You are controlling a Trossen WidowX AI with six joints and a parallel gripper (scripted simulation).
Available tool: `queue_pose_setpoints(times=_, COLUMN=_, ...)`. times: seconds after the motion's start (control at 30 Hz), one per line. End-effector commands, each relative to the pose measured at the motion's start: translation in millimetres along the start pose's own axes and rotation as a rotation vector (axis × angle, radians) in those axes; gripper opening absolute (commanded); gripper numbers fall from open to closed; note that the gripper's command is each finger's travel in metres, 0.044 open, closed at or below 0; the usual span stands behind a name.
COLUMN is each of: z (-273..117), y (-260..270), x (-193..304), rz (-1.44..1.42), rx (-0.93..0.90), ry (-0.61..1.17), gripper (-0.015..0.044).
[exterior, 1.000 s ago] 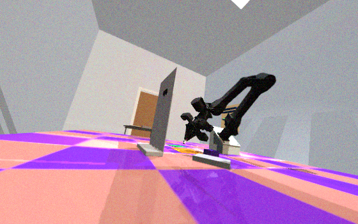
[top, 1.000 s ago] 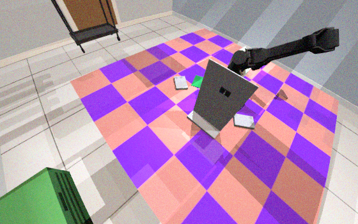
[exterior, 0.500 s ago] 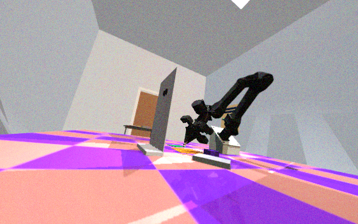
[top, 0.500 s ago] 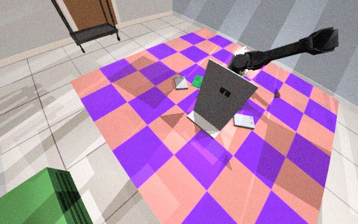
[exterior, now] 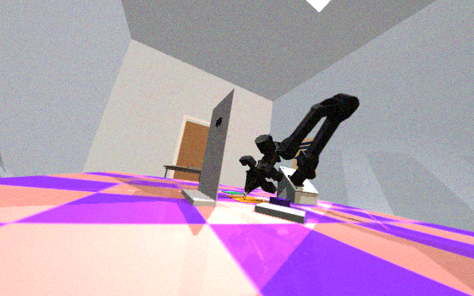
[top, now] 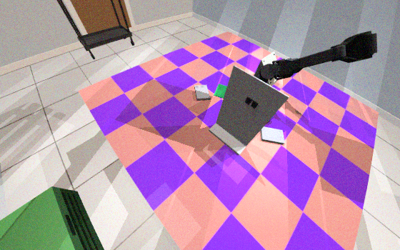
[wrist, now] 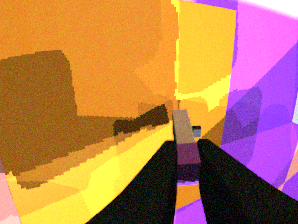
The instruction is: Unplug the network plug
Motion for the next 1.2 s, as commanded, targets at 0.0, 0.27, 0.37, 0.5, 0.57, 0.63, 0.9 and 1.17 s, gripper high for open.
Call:
queue_pose_setpoints(times=0.0, z=1.2, y=3.7, x=1.3, rz=0.011, rx=-0.008, ry=0.006, gripper=0.0000)
queue_pose_setpoints(times=0.27, z=3.8, y=3.1, x=-0.1, rz=0.011, rx=-0.008, ry=0.006, gripper=0.0000)
queue_pose_setpoints(times=0.37, z=4.7, y=3.0, x=-0.6, rz=0.011, rx=-0.008, ry=0.006, gripper=0.0000)
queue_pose_setpoints(times=0.5, z=5.9, y=3.2, x=-1.2, rz=0.011, rx=-0.008, ry=0.006, gripper=0.0000)
queue_pose_setpoints(times=0.57, z=6.5, y=3.2, x=-1.5, rz=0.011, rx=-0.008, ry=0.006, gripper=0.0000)
queue_pose_setpoints(times=0.63, z=7.1, y=3.3, x=-1.8, rz=0.011, rx=-0.008, ry=0.006, gripper=0.0000)
queue_pose_setpoints(times=0.9, z=5.3, y=2.0, x=-2.0, rz=0.006, rx=-0.004, ry=0.002, gripper=0.0053)
queue_pose_setpoints(times=1.17, z=5.3, y=2.0, x=-2.0, rz=0.006, rx=-0.004, ry=0.002, gripper=0.0156)
Point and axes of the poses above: the point midway between the two fingers, 35 mm back from their tips, its own z axis out along the fingers, its own y axis across the jaws, x = y × z, the point moved 7 cm from there along -z, back along the fingers, and after that the axes turned 13 degrees about z, right-handed, at the moved point
